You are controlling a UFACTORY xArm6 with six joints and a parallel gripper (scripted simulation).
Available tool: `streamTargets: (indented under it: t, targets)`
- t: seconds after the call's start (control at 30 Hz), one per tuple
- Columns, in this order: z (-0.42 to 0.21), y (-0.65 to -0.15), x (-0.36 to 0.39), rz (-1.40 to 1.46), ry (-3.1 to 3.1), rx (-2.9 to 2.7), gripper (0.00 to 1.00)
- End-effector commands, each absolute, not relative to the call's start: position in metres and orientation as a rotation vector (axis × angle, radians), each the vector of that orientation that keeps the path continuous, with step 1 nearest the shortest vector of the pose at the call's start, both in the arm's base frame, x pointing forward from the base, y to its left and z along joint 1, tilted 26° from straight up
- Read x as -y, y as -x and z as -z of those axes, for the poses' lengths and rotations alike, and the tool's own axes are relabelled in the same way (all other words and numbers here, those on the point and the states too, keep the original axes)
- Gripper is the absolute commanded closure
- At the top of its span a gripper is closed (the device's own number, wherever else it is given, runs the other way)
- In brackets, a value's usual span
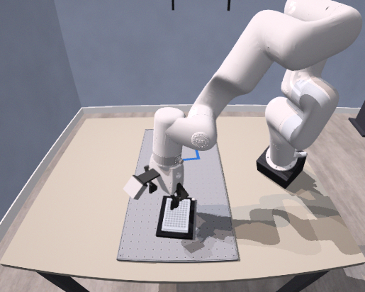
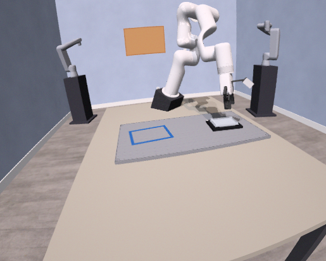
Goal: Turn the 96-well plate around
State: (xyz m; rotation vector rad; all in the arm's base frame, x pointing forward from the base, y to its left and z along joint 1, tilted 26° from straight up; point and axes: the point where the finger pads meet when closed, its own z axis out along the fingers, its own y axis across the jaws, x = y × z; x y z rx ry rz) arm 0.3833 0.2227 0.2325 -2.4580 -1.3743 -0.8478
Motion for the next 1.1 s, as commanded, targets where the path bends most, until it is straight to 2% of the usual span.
streamTargets:
  t: [0.0,0.47,1.07]
  targets:
    - [-0.230,-0.378,-0.224,0.841,2.421,1.495,0.00]
    - [-0.211,-0.353,-0.221,0.742,2.155,2.121,0.00]
    - [-0.209,-0.353,-0.221,0.715,2.086,2.234,0.00]
